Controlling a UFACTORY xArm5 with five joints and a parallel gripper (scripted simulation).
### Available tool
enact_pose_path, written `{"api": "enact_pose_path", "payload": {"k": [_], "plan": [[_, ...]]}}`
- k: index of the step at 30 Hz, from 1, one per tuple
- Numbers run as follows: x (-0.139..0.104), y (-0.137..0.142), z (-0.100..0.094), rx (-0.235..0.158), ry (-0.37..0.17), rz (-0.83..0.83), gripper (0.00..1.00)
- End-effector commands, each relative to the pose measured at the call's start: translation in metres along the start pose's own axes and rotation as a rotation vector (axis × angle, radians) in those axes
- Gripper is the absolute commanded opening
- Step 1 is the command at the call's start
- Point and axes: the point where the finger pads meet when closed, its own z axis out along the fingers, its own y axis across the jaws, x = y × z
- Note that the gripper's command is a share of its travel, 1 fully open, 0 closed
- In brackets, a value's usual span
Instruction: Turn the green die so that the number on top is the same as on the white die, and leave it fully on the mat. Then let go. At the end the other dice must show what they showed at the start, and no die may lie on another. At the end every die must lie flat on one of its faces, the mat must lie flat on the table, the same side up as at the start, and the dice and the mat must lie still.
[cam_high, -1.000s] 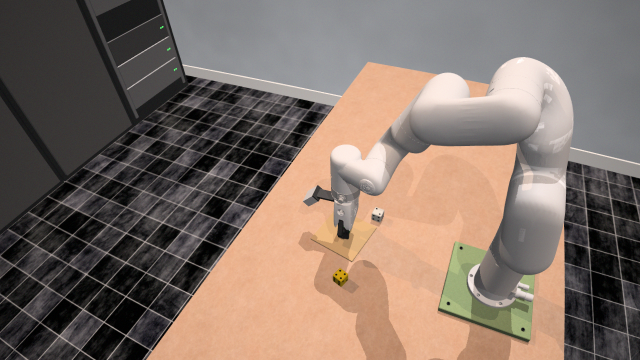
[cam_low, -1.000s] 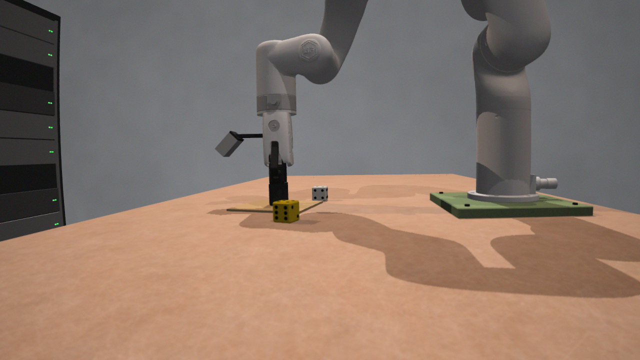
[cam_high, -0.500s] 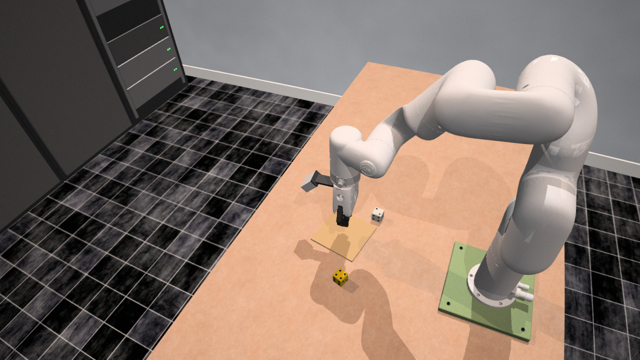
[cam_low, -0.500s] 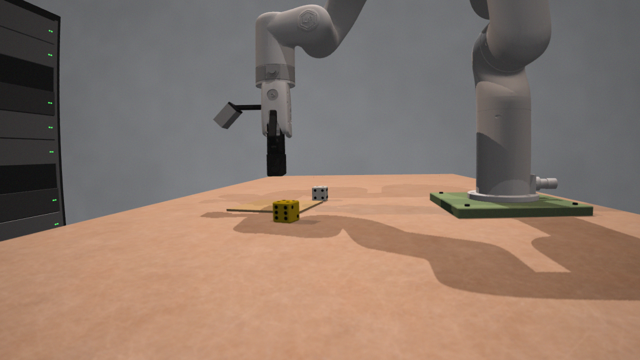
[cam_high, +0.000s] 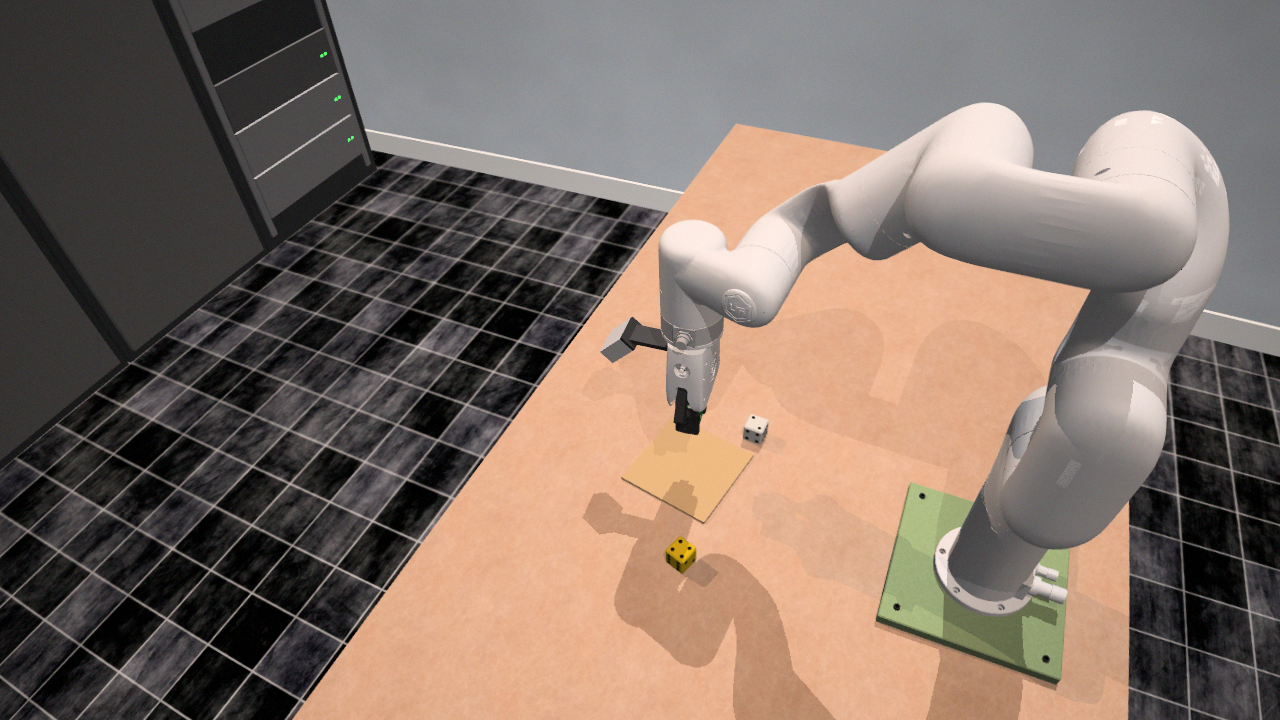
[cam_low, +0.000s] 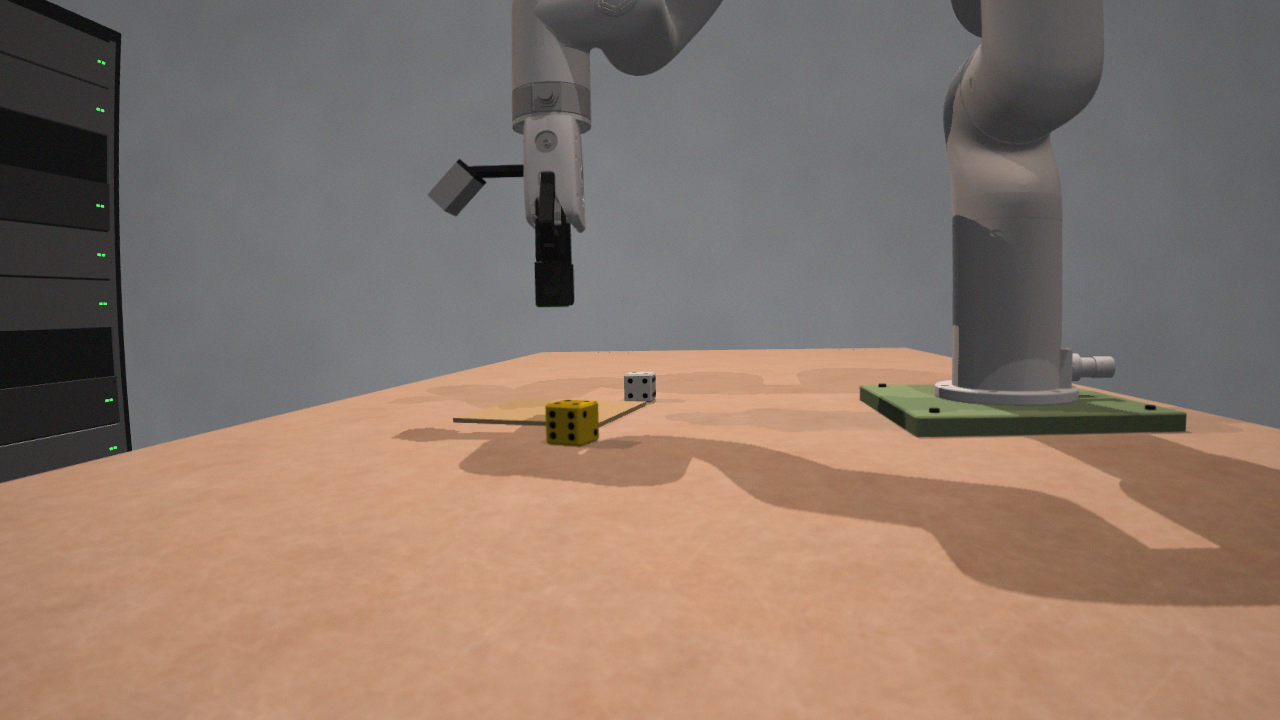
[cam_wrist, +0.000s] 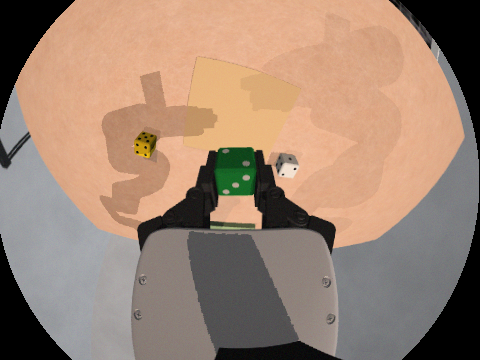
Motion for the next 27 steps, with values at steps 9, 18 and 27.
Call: {"api": "enact_pose_path", "payload": {"k": [9, 18, 27], "plan": [[0.013, 0.002, 0.011, 0.000, 0.004, 0.173, 0.27], [0.013, 0.002, 0.012, -0.003, 0.037, 0.175, 0.27], [0.012, 0.001, 0.013, -0.025, 0.284, 0.174, 0.27]]}}
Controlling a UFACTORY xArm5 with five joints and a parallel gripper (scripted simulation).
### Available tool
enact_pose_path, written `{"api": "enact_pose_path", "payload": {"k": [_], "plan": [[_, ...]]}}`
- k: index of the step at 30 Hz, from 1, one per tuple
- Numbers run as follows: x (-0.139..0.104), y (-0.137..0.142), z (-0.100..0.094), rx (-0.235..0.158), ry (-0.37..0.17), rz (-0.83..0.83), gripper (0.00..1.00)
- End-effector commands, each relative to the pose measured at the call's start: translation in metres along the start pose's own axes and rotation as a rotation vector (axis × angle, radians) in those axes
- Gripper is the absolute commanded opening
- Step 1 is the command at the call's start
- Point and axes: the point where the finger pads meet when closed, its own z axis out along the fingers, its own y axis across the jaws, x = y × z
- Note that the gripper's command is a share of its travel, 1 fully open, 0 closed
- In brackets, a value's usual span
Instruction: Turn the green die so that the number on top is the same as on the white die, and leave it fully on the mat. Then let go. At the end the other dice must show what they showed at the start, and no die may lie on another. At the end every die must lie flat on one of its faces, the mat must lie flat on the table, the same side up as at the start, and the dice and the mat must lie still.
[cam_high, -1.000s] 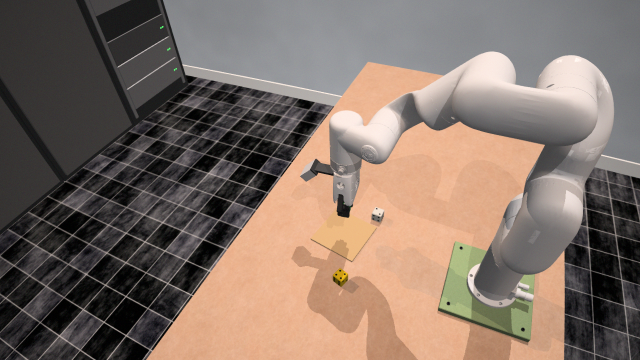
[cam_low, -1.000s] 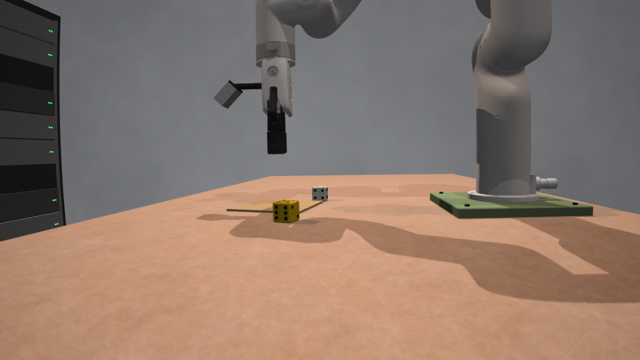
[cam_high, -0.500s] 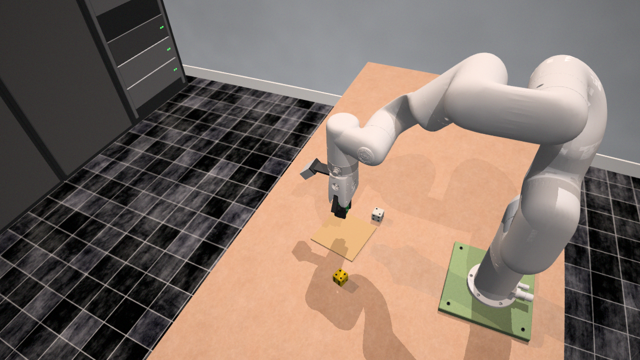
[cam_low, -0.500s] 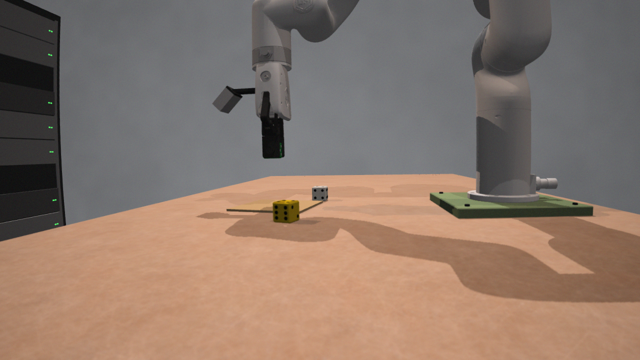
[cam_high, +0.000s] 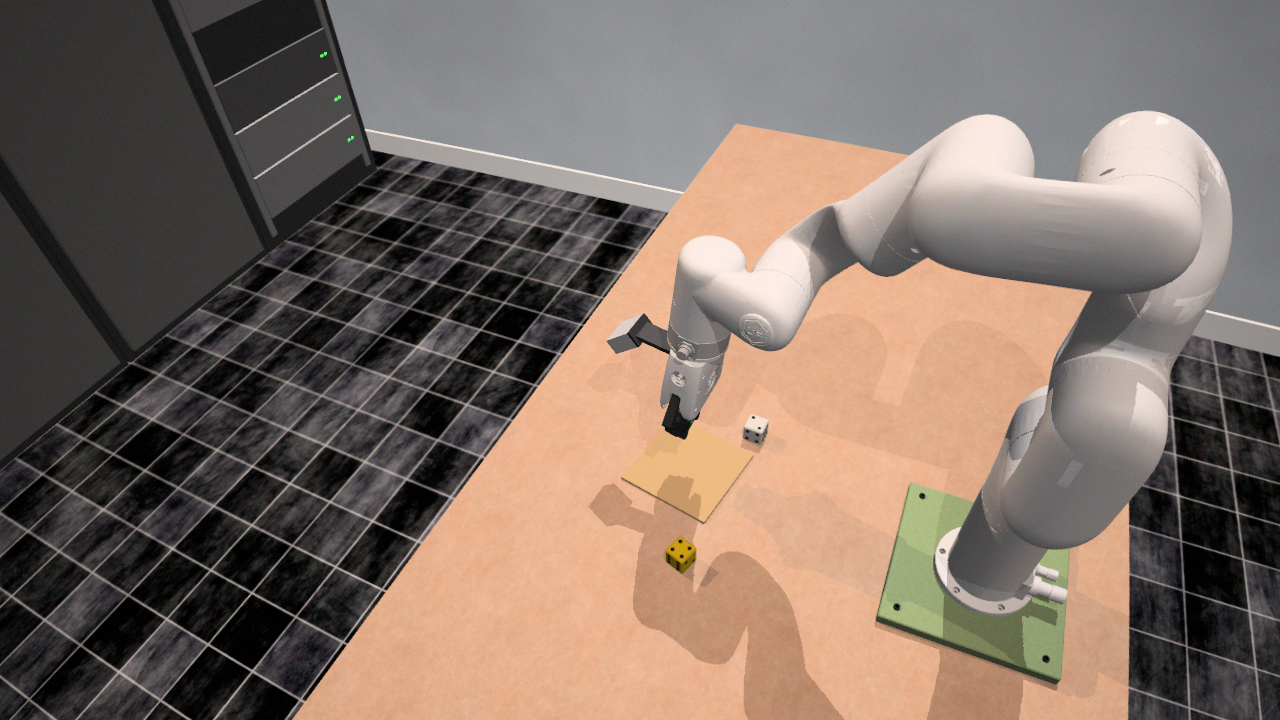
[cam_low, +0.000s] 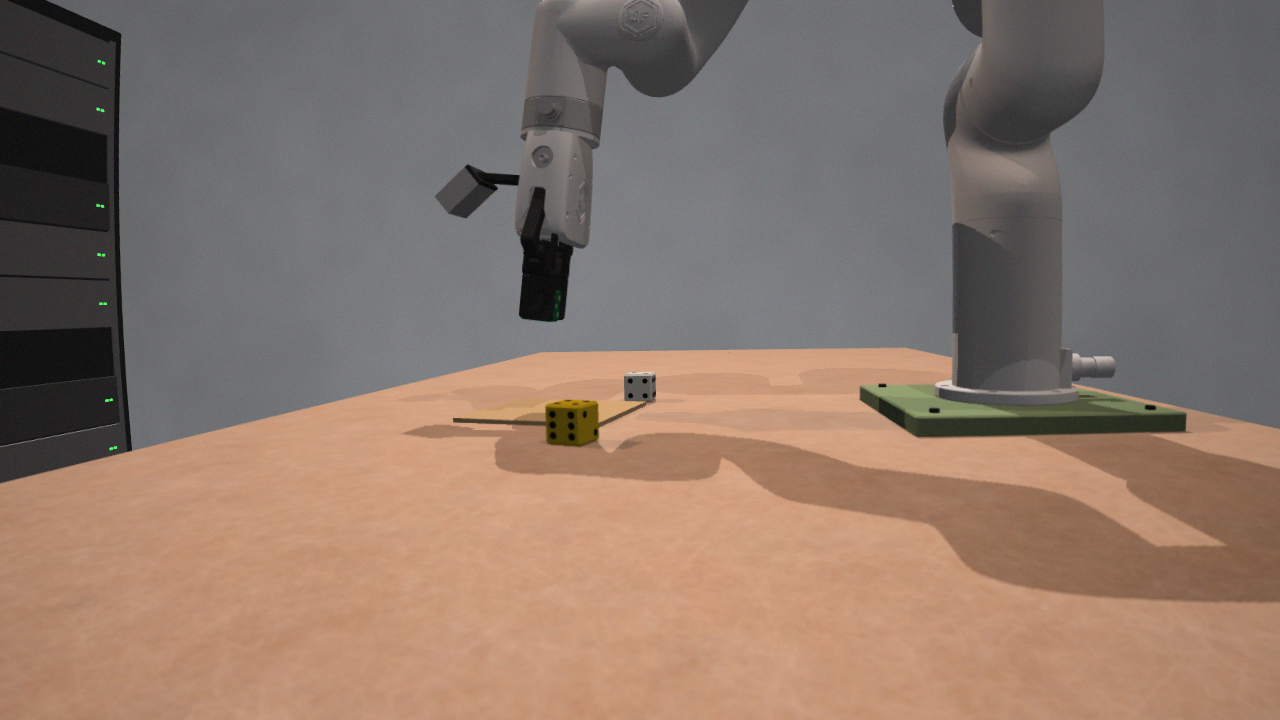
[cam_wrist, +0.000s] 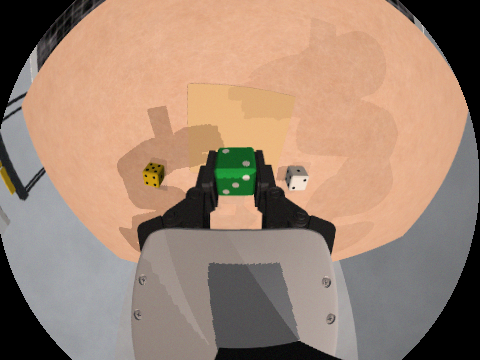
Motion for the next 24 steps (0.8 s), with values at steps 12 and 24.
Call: {"api": "enact_pose_path", "payload": {"k": [12, 24], "plan": [[-0.0005, -0.0007, 0.0003, 0.000, 0.410, 0.001, 0.27], [-0.0013, -0.0009, 0.0001, 0.000, 0.626, 0.001, 0.27]]}}
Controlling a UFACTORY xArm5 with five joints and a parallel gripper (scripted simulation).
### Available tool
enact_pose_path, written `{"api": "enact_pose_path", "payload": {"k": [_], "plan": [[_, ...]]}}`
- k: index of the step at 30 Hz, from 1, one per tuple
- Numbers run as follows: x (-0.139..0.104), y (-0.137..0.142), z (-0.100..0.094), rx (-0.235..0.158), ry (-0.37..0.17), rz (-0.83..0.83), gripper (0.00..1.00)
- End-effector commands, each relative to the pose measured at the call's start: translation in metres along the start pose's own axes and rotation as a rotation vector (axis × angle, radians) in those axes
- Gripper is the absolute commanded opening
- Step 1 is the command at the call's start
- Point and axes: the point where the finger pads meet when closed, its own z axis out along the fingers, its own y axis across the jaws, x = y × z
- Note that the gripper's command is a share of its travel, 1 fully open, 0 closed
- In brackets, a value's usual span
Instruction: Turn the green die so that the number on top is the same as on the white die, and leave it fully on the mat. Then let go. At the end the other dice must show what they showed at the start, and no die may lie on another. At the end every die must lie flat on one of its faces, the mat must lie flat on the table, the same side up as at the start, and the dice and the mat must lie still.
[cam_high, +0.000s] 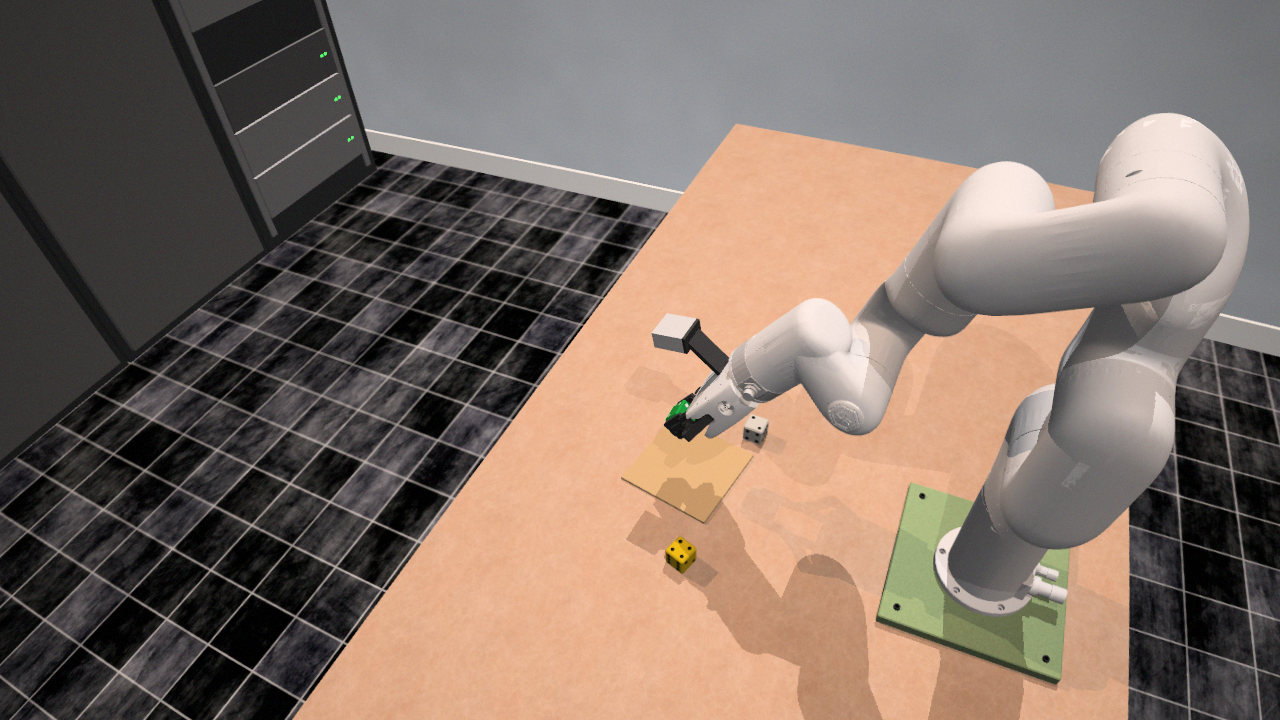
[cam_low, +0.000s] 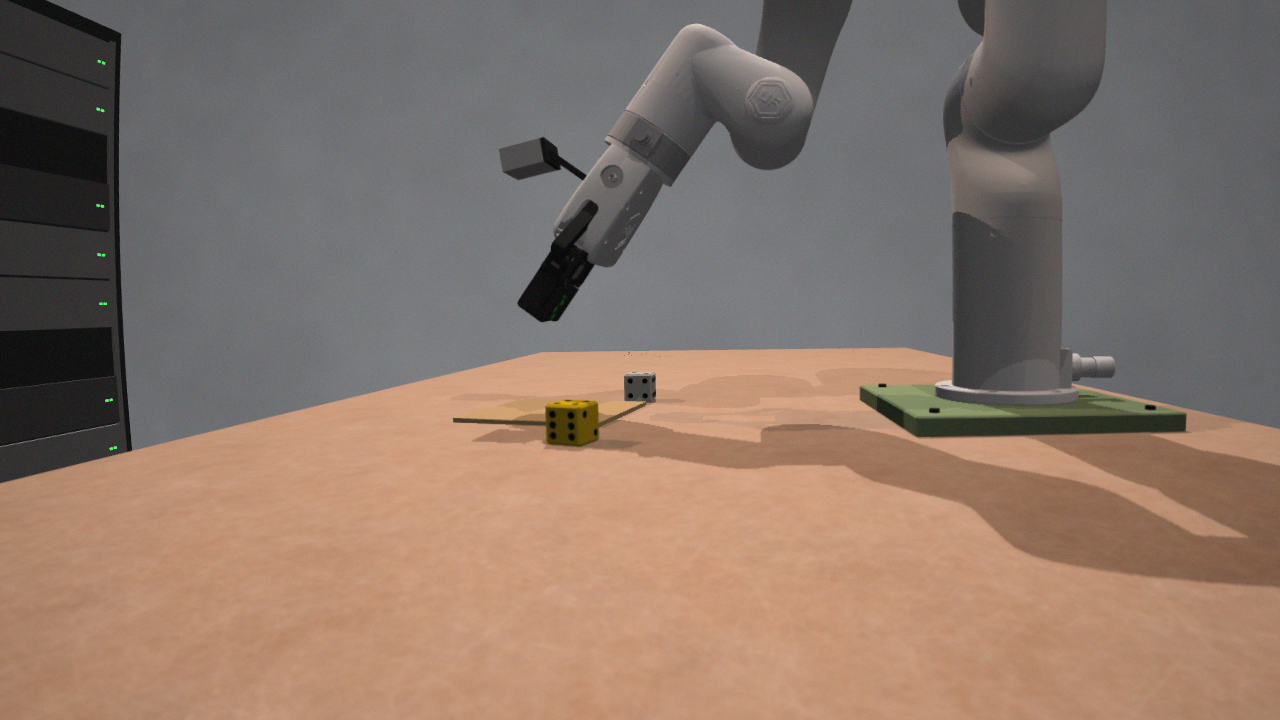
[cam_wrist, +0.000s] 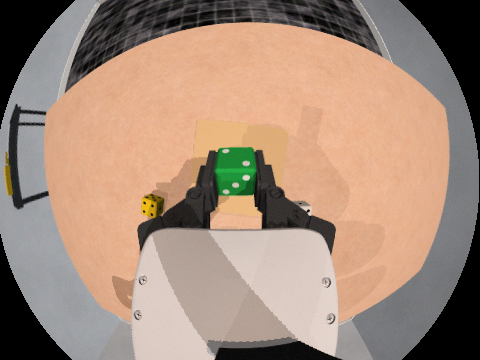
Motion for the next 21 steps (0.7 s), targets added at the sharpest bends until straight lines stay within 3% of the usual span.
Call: {"api": "enact_pose_path", "payload": {"k": [1, 5, 9, 13, 21], "plan": [[0.0017, 0.0000, 0.0033, 0.000, 0.119, 0.000, 0.27], [0.0014, -0.0001, 0.0031, 0.000, 0.232, 0.000, 0.27], [0.0005, -0.0001, 0.0039, 0.000, 0.299, 0.000, 0.27], [-0.0004, -0.0001, 0.0035, 0.000, 0.326, 0.000, 0.27], [-0.0006, -0.0001, 0.0037, 0.000, 0.329, 0.000, 0.27]]}}
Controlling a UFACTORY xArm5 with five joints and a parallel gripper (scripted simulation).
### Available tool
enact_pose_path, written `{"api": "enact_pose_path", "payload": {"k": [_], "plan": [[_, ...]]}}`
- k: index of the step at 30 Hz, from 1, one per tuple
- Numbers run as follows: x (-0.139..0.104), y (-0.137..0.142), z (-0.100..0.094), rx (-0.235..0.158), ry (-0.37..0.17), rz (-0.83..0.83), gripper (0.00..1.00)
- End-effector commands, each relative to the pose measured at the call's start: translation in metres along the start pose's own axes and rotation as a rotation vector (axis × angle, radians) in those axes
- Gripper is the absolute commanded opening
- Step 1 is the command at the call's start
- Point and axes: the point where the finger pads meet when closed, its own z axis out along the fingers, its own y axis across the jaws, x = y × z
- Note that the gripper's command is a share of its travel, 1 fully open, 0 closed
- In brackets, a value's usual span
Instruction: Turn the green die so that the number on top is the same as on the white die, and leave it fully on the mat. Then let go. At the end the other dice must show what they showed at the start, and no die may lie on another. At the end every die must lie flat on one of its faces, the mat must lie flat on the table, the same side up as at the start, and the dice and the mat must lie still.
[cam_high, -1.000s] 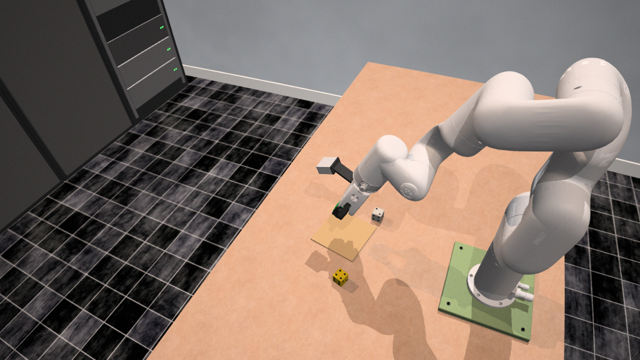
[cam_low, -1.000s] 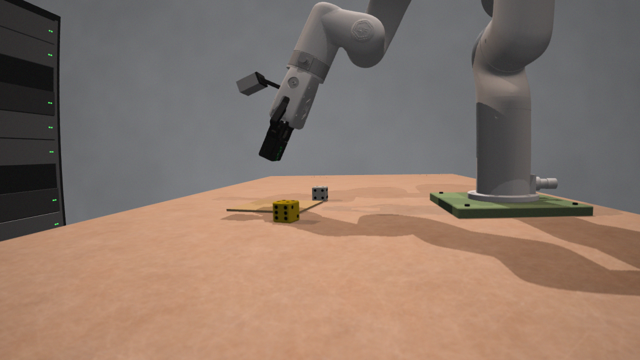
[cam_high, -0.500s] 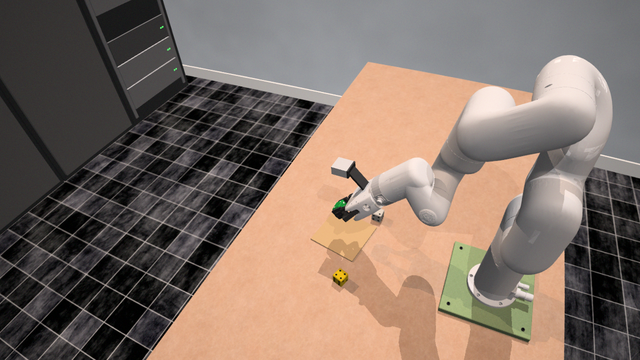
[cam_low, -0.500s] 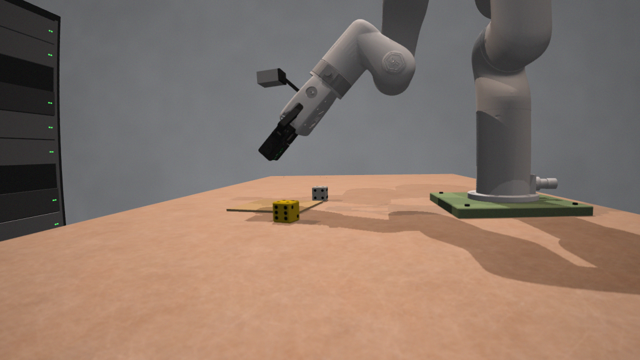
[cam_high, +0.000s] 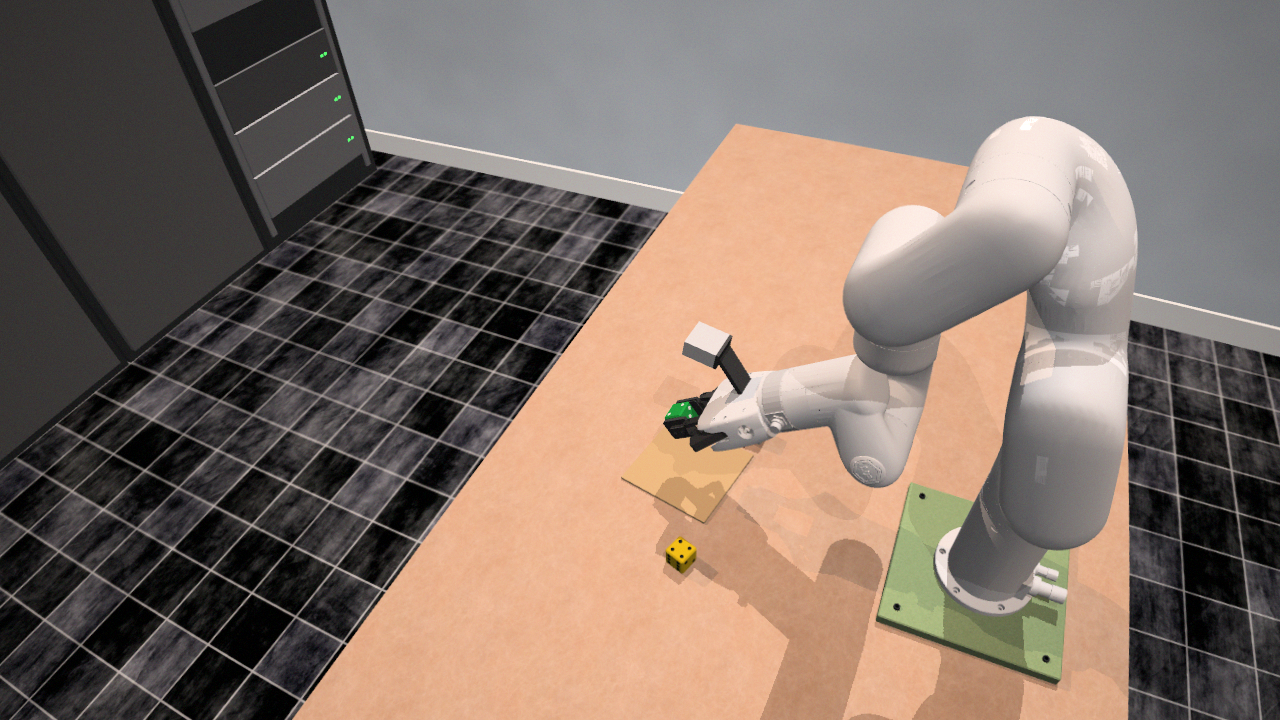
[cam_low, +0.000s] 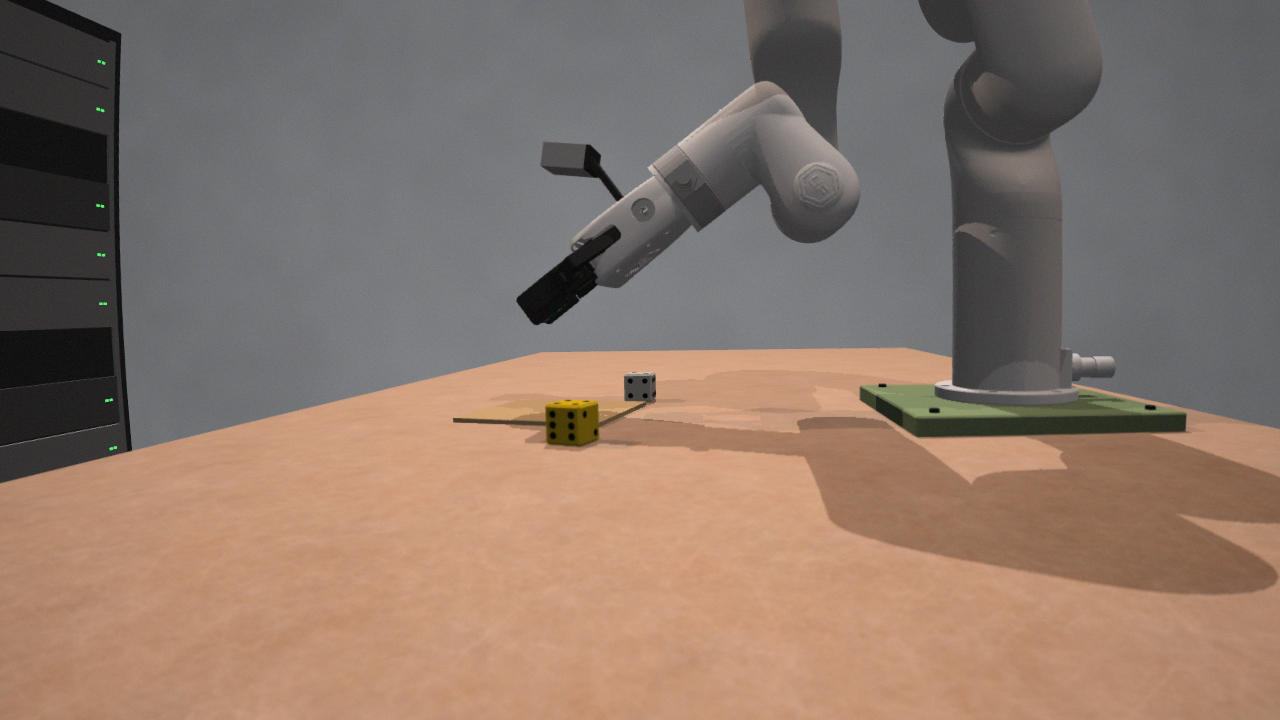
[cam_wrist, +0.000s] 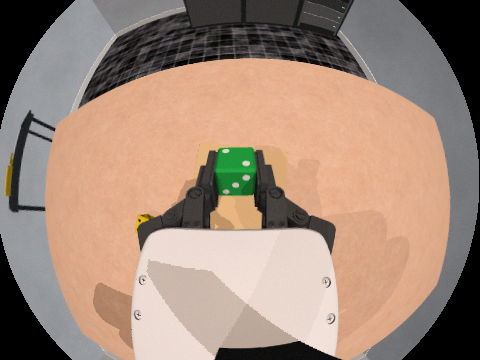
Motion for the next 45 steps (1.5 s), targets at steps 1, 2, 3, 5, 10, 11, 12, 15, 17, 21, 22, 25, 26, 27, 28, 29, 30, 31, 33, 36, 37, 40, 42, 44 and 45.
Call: {"api": "enact_pose_path", "payload": {"k": [1, 2, 3, 5, 10, 11, 12, 15, 17, 21, 22, 25, 26, 27, 28, 29, 30, 31, 33, 36, 37, 40, 42, 44, 45], "plan": [[0.001, 0.000, 0.002, 0.000, 0.024, 0.000, 0.27], [0.000, 0.000, 0.002, 0.000, 0.024, 0.000, 0.27], [-0.001, 0.000, 0.002, 0.000, 0.024, 0.000, 0.27], [-0.003, 0.000, 0.004, 0.000, 0.024, 0.000, 0.27], [-0.012, 0.000, 0.010, 0.000, 0.024, 0.000, 0.27], [-0.014, 0.000, 0.012, 0.000, 0.024, 0.000, 0.27], [-0.016, 0.000, 0.014, 0.000, 0.024, 0.000, 0.27], [-0.019, 0.000, 0.016, 0.000, 0.024, 0.000, 0.27], [-0.024, 0.000, 0.020, 0.000, 0.024, 0.000, 0.27], [-0.035, 0.000, 0.028, 0.000, 0.024, 0.000, 0.27], [-0.038, 0.000, 0.030, 0.000, 0.024, 0.000, 0.27], [-0.045, 0.000, 0.035, 0.000, 0.024, 0.000, 0.27], [-0.046, 0.000, 0.036, 0.000, 0.024, 0.000, 0.27], [-0.048, 0.000, 0.037, 0.000, 0.024, 0.000, 0.27], [-0.049, 0.000, 0.038, 0.000, 0.024, 0.000, 0.27], [-0.050, 0.000, 0.039, 0.000, 0.024, 0.000, 0.27], [-0.050, 0.000, 0.039, 0.000, 0.024, 0.000, 0.27], [-0.050, 0.000, 0.039, 0.000, 0.024, 0.000, 0.27], [-0.052, 0.000, 0.040, 0.000, 0.024, 0.000, 0.27], [-0.052, 0.000, 0.041, 0.000, 0.024, 0.000, 0.27], [-0.052, 0.000, 0.041, 0.000, 0.024, 0.000, 0.27], [-0.052, 0.000, 0.041, 0.000, 0.024, 0.000, 0.27], [-0.052, 0.000, 0.041, 0.000, 0.024, 0.000, 0.27], [-0.052, 0.000, 0.041, 0.000, 0.024, 0.000, 0.27], [-0.052, 0.000, 0.041, 0.000, 0.024, 0.000, 0.27]]}}
